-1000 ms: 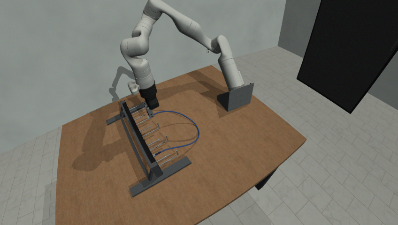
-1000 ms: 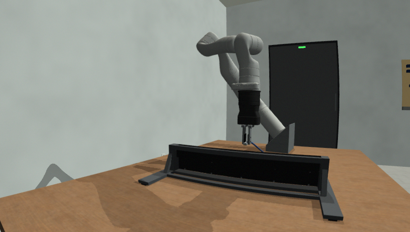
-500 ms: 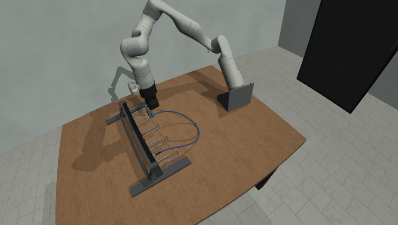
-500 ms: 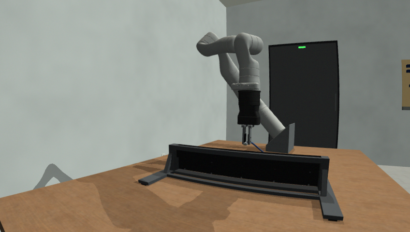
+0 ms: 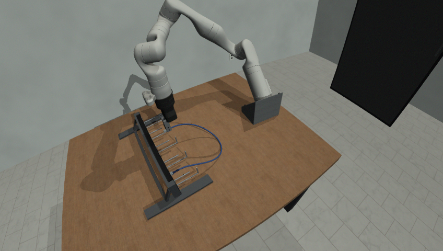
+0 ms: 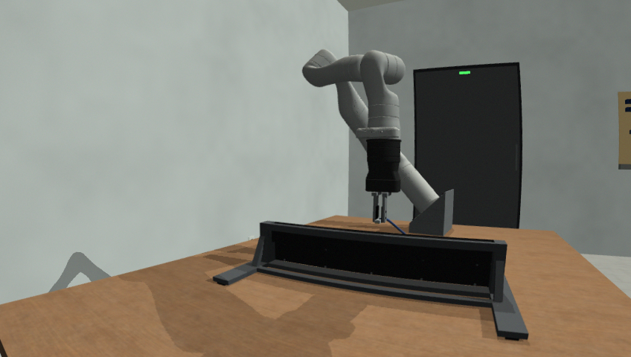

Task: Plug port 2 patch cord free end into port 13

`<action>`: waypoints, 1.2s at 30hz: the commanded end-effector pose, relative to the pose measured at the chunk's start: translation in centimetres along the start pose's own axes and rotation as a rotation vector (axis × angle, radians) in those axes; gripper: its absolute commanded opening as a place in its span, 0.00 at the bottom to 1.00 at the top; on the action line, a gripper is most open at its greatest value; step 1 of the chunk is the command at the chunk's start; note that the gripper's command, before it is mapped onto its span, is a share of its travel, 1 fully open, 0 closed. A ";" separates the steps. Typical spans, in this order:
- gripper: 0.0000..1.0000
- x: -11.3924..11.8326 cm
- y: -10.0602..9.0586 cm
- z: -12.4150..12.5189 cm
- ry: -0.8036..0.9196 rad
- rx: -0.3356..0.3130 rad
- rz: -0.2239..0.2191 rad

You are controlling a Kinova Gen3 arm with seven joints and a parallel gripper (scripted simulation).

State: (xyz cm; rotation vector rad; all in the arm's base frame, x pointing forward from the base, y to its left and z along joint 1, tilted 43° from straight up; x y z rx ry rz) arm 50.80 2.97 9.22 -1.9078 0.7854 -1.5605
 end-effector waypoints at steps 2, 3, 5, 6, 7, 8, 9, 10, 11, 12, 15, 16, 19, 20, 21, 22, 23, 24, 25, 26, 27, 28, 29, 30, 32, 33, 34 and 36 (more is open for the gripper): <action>0.00 0.0 -0.1 0.0 0.000 0.002 0.001; 0.00 0.0 -0.1 0.0 0.000 0.002 0.001; 0.00 0.0 -0.1 0.0 0.000 0.002 0.001; 0.00 0.0 -0.1 0.0 0.000 0.002 0.001; 0.00 0.0 -0.1 0.0 0.000 0.002 0.001; 0.00 0.0 -0.1 0.0 0.000 0.002 0.001; 0.00 0.0 -0.1 0.0 0.000 0.002 0.001; 0.00 0.0 -0.1 0.0 0.000 0.002 0.001; 0.00 0.0 -0.1 0.0 0.000 0.002 0.001; 0.00 0.0 -0.1 0.0 0.000 0.002 0.001; 0.00 0.0 -0.1 0.0 0.000 0.002 0.001; 0.00 0.0 -0.1 0.0 0.000 0.002 0.001; 0.00 0.0 -0.1 0.0 0.000 0.002 0.001; 0.00 0.0 -0.1 0.0 0.000 0.002 0.001; 0.00 0.0 -0.1 0.0 0.000 0.002 0.001; 0.00 0.0 -0.1 0.0 0.000 0.002 0.001; 0.00 0.0 -0.1 0.0 0.000 0.002 0.001; 0.00 0.0 -0.1 0.0 0.000 0.002 0.001; 0.00 0.0 -0.1 0.0 0.000 0.002 0.001; 0.00 0.0 -0.1 0.0 0.000 0.002 0.001; 0.00 0.0 -0.1 0.1 0.000 0.003 0.001; 0.00 0.0 0.0 0.1 0.000 0.003 0.000; 0.00 0.0 0.0 0.1 0.000 0.003 0.000; 0.00 0.0 0.0 0.2 0.000 0.003 0.000; 0.00 0.0 0.2 0.3 0.000 0.004 0.000; 0.00 0.0 0.2 0.4 0.000 0.004 0.000; 0.00 0.0 0.3 0.5 0.000 0.004 0.000; 0.00 0.0 0.5 0.7 0.000 0.004 0.000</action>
Point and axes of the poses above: the point where the finger pads meet when closed, its own y axis out along the fingers, its own x axis across the jaws, z = x × y, the point moved 9 cm from there along -y, back along the fingers, and after that the axes turned 5 degrees about -y, right-handed, at the moved point
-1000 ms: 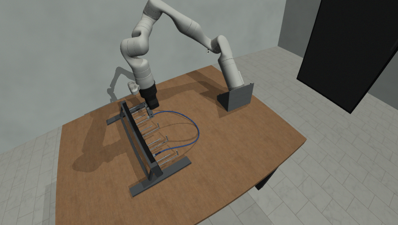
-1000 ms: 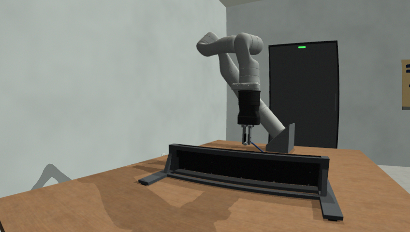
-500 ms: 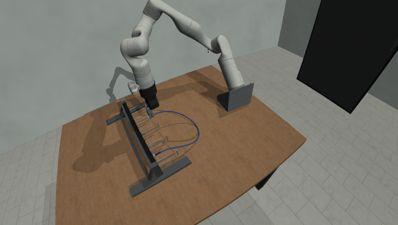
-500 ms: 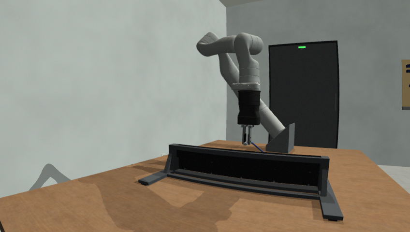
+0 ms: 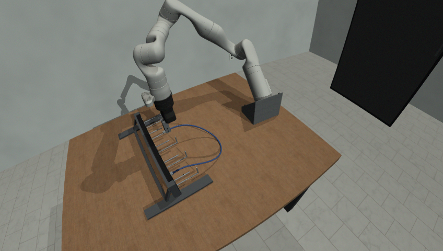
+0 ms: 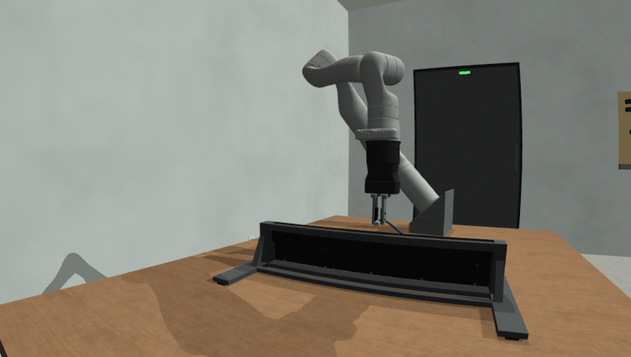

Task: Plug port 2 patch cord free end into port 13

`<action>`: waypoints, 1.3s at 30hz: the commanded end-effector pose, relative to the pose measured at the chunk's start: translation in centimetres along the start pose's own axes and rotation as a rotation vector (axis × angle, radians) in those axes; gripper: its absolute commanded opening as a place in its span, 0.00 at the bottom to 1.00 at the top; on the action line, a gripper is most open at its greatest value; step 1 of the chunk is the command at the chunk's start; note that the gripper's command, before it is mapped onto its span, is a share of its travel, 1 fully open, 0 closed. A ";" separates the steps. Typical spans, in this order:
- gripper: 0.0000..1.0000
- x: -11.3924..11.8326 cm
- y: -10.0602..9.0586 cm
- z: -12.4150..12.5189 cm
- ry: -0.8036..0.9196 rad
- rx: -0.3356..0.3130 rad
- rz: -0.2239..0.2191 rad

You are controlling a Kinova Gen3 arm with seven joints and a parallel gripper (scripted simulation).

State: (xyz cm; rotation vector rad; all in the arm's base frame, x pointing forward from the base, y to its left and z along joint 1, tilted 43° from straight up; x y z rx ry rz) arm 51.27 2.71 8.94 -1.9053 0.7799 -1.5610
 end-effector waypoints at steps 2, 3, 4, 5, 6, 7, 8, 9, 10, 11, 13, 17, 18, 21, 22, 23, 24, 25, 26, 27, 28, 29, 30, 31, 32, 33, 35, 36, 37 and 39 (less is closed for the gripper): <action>0.00 0.0 0.3 0.4 0.001 -0.001 0.001; 0.00 0.0 0.4 0.5 0.001 -0.001 0.001; 0.00 0.0 0.6 0.6 0.001 -0.001 0.001; 0.00 0.0 0.7 0.7 0.001 -0.001 0.001; 0.00 0.0 0.7 0.7 0.001 -0.001 0.001; 0.00 0.0 0.7 0.7 0.001 -0.001 0.001; 0.00 0.0 0.8 0.8 0.001 -0.001 0.001; 0.00 0.0 0.9 1.0 0.001 -0.001 0.001; 0.00 0.0 1.0 1.1 0.001 -0.001 0.001; 0.00 0.1 1.1 1.2 0.001 -0.001 0.001; 0.00 0.1 1.4 1.5 0.001 -0.001 0.001; 0.00 0.1 1.8 1.9 0.001 -0.001 0.001; 0.00 0.1 1.9 2.0 0.001 -0.001 0.001; 0.00 0.1 2.1 2.3 0.001 -0.001 0.001; 0.00 0.2 2.2 2.3 0.001 -0.001 0.001; 0.00 0.2 2.2 2.3 0.001 -0.001 0.001; 0.00 0.2 2.2 2.3 0.001 -0.001 0.001; 0.00 0.2 2.2 2.4 0.001 -0.001 0.001; 0.00 0.2 2.3 2.4 0.001 -0.001 0.001; 0.00 0.2 2.3 2.5 0.001 -0.001 0.001; 0.00 0.2 2.4 2.5 0.001 -0.001 0.001; 0.00 0.2 2.4 2.5 0.001 -0.001 0.001; 0.00 0.2 2.4 2.6 0.001 -0.001 0.001; 0.00 0.2 2.4 2.6 0.001 -0.001 0.001; 0.00 0.2 2.4 2.6 0.001 -0.001 0.001; 0.00 0.2 2.4 2.6 0.001 -0.001 0.001; 0.00 0.2 2.4 2.6 0.001 -0.001 0.001; 0.00 0.2 2.4 2.6 0.001 -0.001 0.001; 0.00 0.2 2.5 2.6 0.001 -0.001 0.001; 0.00 0.2 2.5 2.6 0.000 -0.001 0.001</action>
Point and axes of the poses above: the point where the finger pads meet when closed, its own y axis out along the fingers, its own x axis across the jaws, z = x × y, the point moved 9 cm from there along -y, back along the fingers, and after that the axes turned 5 degrees about -y, right-handed, at the moved point
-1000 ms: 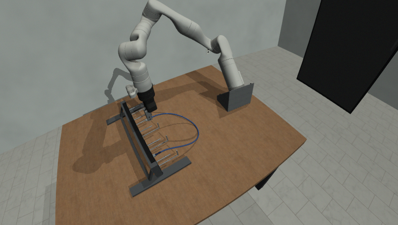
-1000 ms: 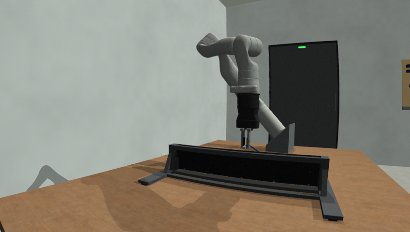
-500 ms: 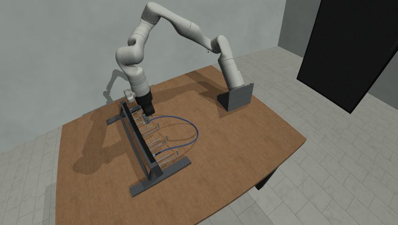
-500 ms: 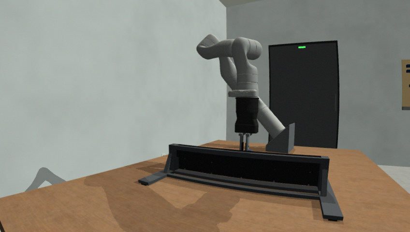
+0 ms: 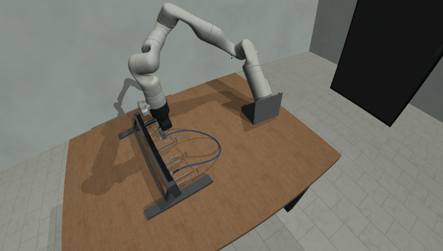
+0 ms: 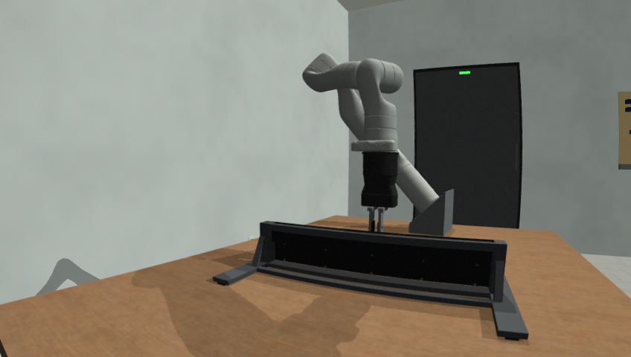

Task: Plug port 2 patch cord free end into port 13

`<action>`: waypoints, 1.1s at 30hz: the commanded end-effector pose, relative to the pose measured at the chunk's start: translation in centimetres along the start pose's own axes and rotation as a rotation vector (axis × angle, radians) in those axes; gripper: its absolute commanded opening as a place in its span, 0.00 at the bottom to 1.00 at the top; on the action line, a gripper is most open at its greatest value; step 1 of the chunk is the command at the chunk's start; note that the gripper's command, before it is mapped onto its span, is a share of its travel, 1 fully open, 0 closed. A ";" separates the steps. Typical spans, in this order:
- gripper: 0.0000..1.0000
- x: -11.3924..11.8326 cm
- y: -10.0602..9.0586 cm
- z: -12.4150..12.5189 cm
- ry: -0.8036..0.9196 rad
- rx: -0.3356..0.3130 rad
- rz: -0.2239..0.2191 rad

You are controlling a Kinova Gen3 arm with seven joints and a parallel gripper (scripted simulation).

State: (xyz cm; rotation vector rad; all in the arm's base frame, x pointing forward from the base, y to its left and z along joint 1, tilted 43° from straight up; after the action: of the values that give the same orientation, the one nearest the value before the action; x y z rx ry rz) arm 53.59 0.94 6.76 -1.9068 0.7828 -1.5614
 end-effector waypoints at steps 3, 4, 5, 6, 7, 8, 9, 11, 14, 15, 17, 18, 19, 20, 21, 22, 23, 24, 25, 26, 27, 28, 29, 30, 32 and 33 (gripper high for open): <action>0.00 0.0 -0.1 0.0 0.000 0.002 0.001; 0.00 0.0 -0.1 0.0 0.000 0.002 0.001; 0.00 0.0 -0.1 0.0 0.000 0.002 0.001; 0.00 0.0 -0.1 0.0 0.000 0.002 0.001; 0.00 0.0 -0.1 0.0 0.000 0.002 0.001; 0.00 0.0 -0.1 0.0 0.000 0.002 0.001; 0.00 0.0 -0.1 0.0 0.000 0.002 0.001; 0.00 0.0 -0.1 0.1 0.000 0.002 0.001; 0.00 0.0 -0.1 0.2 0.000 0.002 0.001; 0.00 0.0 -0.1 0.3 0.000 0.002 0.001; 0.00 0.0 -0.1 0.5 0.000 0.002 0.001; 0.00 0.0 -0.1 0.5 0.000 0.002 0.001; 0.00 0.0 -0.1 0.5 0.000 0.002 0.001; 0.00 0.0 -0.1 0.6 0.000 0.002 0.001; 0.00 0.0 -0.1 0.7 0.000 0.002 0.001; 0.00 0.0 -0.1 0.9 0.000 0.002 0.001; 0.00 0.1 -0.1 1.0 0.000 0.002 0.001; 0.00 0.1 -0.1 1.2 0.000 0.002 0.001; 0.00 0.1 -0.1 1.4 0.000 0.002 0.001; 0.00 0.1 -0.1 1.5 0.000 0.002 0.001; 0.00 0.1 -0.1 1.7 0.000 0.002 0.001; 0.00 0.1 -0.1 1.8 0.000 0.002 0.001; 0.00 0.1 -0.1 2.0 0.000 0.002 0.001; 0.00 0.2 -0.2 2.1 0.000 0.002 0.001; 0.00 0.2 -0.2 2.3 0.000 0.002 0.001; 0.00 0.2 -0.2 2.4 0.000 0.002 0.001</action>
State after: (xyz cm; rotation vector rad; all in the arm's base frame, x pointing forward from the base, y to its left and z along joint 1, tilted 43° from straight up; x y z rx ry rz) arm 55.79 0.94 6.70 -1.9069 0.7808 -1.5608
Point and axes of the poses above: the point where the finger pads meet when closed, its own y axis out along the fingers, its own x axis across the jaws, z = x × y, the point moved 9 cm from there along -y, back along the fingers, and after that the axes turned 5 degrees about -y, right-handed, at the moved point
